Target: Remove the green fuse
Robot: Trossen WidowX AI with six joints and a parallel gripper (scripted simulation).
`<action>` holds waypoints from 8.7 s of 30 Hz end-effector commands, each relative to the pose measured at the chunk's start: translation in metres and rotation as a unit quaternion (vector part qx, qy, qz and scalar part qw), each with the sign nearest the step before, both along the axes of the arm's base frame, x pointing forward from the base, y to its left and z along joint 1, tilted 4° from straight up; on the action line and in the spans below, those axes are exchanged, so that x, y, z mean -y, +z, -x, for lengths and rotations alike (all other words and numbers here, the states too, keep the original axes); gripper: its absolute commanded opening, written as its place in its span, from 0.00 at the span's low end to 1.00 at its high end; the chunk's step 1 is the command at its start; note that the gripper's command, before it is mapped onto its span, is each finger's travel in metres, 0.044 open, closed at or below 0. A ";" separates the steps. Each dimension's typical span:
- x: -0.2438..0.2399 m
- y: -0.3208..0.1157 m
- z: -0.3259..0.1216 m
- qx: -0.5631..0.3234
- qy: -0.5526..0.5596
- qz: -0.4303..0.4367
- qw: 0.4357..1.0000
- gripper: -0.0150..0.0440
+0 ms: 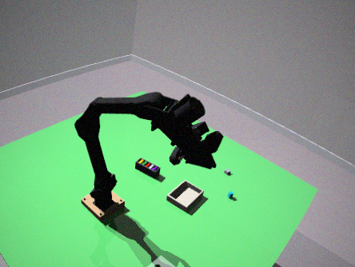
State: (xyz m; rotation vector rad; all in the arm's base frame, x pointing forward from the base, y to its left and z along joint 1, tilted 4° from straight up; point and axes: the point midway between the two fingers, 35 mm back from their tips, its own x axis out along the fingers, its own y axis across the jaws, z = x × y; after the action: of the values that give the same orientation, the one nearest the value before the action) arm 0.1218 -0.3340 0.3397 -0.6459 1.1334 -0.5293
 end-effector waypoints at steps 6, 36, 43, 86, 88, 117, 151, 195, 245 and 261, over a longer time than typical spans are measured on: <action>-0.060 -0.084 -0.108 0.022 0.075 -0.168 0.983 0.37; -0.375 -0.264 -0.182 -0.197 0.010 -0.396 0.897 0.37; -0.373 -0.264 -0.183 -0.197 0.010 -0.396 0.897 0.37; -0.374 -0.295 -0.182 -0.197 0.010 -0.396 0.897 0.37; -0.374 -0.295 -0.182 -0.197 0.010 -0.396 0.897 0.37; -0.375 -0.304 -0.182 -0.198 0.011 -0.398 0.896 0.29; -0.374 -0.291 -0.183 -0.198 0.010 -0.397 0.896 0.25; -0.373 -0.270 -0.183 -0.197 0.010 -0.396 0.897 0.25; -0.249 -0.247 -0.199 -0.195 0.009 -0.389 0.900 0.25; -0.154 -0.251 -0.178 -0.197 0.007 -0.386 0.901 0.25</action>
State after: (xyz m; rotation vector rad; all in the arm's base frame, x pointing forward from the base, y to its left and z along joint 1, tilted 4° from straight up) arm 0.3074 -0.1562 0.0896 -0.0493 1.5798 0.1037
